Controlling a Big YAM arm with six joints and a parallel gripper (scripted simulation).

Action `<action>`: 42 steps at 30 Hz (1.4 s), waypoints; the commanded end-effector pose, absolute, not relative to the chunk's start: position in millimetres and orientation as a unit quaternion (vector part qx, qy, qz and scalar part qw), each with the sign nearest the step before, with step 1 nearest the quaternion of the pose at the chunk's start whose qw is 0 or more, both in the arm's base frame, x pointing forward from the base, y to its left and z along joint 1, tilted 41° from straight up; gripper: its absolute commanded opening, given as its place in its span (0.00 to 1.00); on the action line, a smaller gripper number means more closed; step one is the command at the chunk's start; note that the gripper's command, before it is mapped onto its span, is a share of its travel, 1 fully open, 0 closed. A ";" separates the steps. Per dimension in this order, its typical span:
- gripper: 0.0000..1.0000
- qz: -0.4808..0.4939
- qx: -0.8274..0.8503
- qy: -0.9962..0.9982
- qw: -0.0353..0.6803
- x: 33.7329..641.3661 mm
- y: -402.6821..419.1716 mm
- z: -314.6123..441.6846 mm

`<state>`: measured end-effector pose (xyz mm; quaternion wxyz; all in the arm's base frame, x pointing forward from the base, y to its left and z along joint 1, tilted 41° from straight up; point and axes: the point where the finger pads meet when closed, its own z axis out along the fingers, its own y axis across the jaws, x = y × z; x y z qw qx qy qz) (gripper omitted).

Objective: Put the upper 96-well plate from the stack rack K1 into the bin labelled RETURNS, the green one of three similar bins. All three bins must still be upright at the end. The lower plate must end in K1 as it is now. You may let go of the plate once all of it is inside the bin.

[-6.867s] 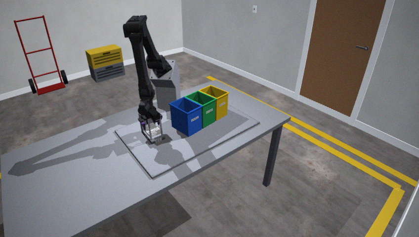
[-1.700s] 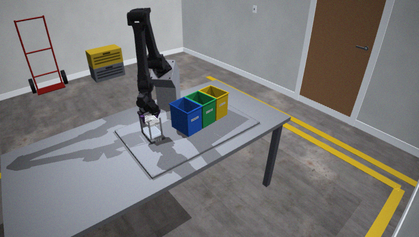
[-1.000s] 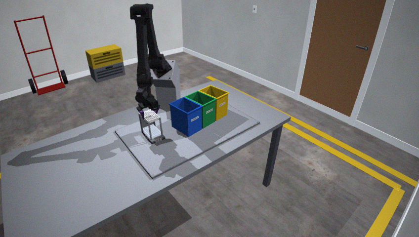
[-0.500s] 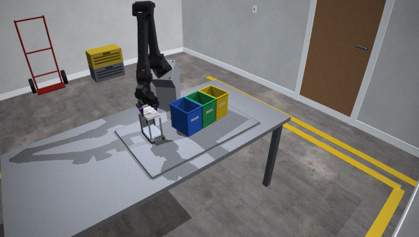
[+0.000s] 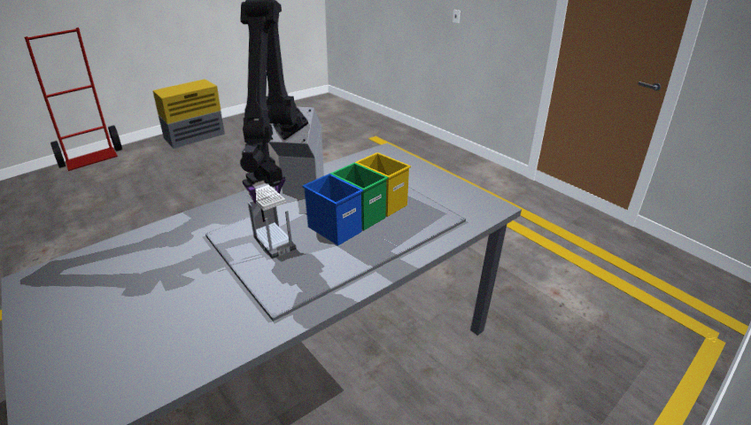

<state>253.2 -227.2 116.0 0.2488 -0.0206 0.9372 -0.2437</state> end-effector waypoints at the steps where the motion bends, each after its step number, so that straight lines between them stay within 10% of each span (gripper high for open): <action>1: 0.00 -0.253 -0.020 0.931 0.264 259.7 -226.4 140.4; 42: 0.00 -0.250 -0.021 0.933 0.257 239.0 -211.9 157.3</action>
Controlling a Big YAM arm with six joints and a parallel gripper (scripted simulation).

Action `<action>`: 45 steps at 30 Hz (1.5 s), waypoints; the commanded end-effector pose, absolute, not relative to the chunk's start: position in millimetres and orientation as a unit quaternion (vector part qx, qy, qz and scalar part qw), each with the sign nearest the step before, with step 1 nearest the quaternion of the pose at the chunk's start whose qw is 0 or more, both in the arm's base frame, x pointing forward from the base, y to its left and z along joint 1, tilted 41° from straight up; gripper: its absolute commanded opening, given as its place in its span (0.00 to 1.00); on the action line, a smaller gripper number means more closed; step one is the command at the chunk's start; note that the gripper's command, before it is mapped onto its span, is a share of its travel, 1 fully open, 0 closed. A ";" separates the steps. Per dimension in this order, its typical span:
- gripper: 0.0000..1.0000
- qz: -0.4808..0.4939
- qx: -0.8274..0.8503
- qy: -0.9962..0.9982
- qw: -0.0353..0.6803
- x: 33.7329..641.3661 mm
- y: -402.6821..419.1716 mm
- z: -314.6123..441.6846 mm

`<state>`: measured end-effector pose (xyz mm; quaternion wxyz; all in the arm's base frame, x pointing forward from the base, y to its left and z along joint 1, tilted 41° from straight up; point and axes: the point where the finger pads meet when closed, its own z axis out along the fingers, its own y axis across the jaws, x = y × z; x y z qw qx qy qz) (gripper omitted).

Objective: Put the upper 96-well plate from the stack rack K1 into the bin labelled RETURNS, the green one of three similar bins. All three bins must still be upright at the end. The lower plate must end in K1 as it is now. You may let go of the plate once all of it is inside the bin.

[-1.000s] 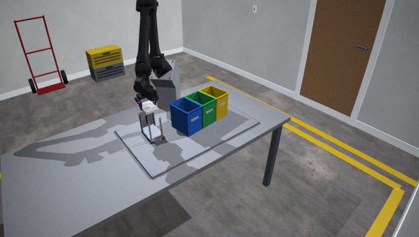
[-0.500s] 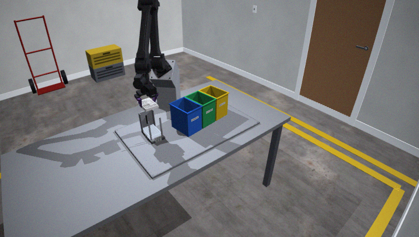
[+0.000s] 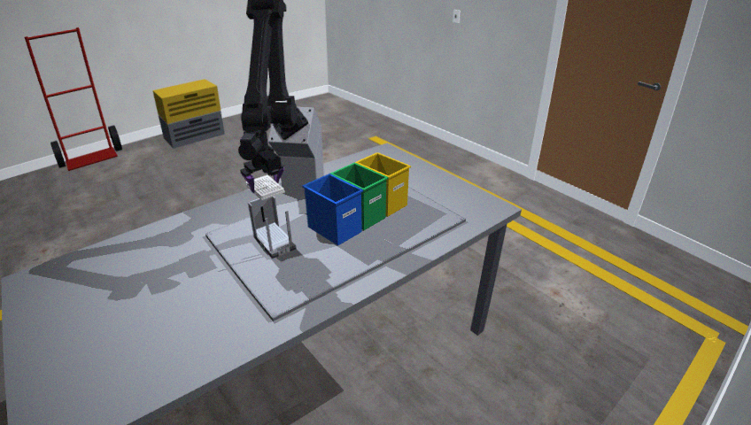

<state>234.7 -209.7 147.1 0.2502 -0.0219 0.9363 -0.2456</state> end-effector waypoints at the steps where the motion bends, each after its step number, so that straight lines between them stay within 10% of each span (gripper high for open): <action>1: 0.00 -0.250 -0.021 0.933 0.257 239.0 -211.9 157.3; 45: 0.00 -0.262 -0.095 0.931 0.236 265.1 -96.1 100.5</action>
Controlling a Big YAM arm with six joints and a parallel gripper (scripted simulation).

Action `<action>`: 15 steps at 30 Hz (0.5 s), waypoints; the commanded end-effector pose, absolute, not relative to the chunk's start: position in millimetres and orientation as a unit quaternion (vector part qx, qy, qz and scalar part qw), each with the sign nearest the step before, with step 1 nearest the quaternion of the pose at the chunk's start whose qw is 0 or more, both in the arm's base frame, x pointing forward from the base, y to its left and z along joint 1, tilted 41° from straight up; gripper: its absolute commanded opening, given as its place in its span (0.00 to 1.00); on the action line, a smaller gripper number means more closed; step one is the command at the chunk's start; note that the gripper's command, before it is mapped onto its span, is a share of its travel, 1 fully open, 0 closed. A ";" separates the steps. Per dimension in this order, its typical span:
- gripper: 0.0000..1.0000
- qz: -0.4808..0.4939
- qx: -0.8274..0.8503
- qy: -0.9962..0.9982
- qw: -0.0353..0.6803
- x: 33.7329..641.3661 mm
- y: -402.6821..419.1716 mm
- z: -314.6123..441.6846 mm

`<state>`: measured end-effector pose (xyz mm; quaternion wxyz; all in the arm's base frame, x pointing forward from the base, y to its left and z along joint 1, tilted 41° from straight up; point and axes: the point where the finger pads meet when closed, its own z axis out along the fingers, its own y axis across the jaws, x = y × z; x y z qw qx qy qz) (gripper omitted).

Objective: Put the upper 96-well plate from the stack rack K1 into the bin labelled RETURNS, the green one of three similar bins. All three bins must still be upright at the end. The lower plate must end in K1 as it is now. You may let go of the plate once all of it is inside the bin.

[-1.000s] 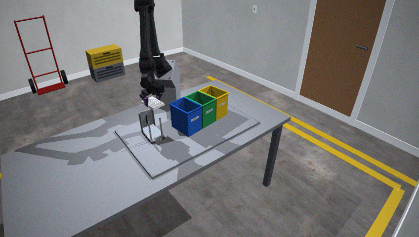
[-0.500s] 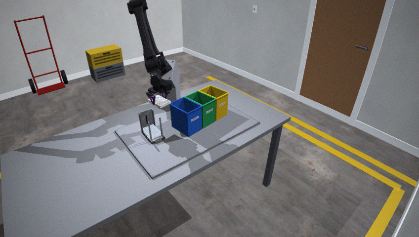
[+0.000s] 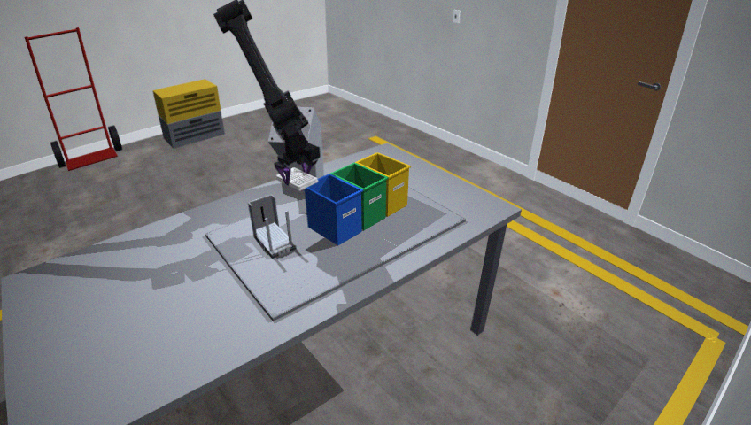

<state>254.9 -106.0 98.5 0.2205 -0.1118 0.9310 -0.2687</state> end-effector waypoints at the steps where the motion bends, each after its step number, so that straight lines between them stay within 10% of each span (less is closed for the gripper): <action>1: 0.00 -0.263 -0.095 0.930 0.238 267.0 -93.1 100.9; 15: 0.00 -0.261 -0.095 0.931 0.238 274.8 -55.8 84.3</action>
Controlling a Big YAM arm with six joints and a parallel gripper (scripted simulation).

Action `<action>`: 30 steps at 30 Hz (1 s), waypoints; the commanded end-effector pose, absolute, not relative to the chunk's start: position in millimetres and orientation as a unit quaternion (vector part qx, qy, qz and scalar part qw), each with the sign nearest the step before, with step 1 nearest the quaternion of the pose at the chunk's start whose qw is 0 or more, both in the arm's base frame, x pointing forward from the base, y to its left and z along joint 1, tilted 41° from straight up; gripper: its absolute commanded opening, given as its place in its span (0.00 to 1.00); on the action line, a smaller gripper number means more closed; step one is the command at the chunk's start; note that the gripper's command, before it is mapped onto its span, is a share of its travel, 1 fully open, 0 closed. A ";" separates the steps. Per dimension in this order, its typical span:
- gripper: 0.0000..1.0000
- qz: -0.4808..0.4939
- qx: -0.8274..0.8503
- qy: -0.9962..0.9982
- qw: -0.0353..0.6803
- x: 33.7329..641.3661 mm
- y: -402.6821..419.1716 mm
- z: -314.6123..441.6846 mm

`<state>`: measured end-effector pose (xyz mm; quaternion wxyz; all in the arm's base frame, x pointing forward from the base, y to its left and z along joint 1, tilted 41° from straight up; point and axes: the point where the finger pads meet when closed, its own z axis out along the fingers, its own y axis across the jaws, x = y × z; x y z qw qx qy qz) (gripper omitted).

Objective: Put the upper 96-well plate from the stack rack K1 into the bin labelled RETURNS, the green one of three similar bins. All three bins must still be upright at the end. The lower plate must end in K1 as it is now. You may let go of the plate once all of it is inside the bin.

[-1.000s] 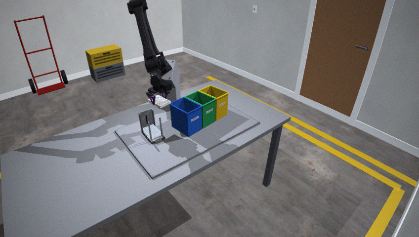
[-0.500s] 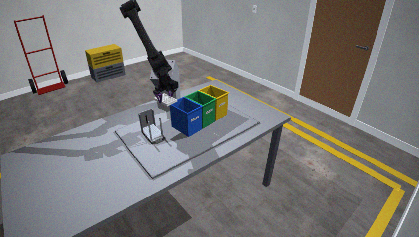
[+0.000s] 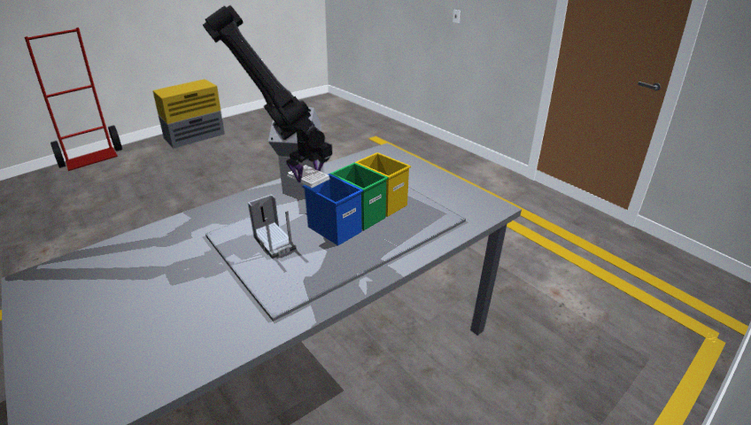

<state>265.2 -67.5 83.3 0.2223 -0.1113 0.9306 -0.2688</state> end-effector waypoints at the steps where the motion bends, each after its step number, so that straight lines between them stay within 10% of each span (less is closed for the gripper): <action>1: 0.00 -0.261 -0.094 0.930 0.240 276.4 -52.6 84.0; 30: 0.00 -0.256 -0.093 0.930 0.246 297.7 28.4 53.5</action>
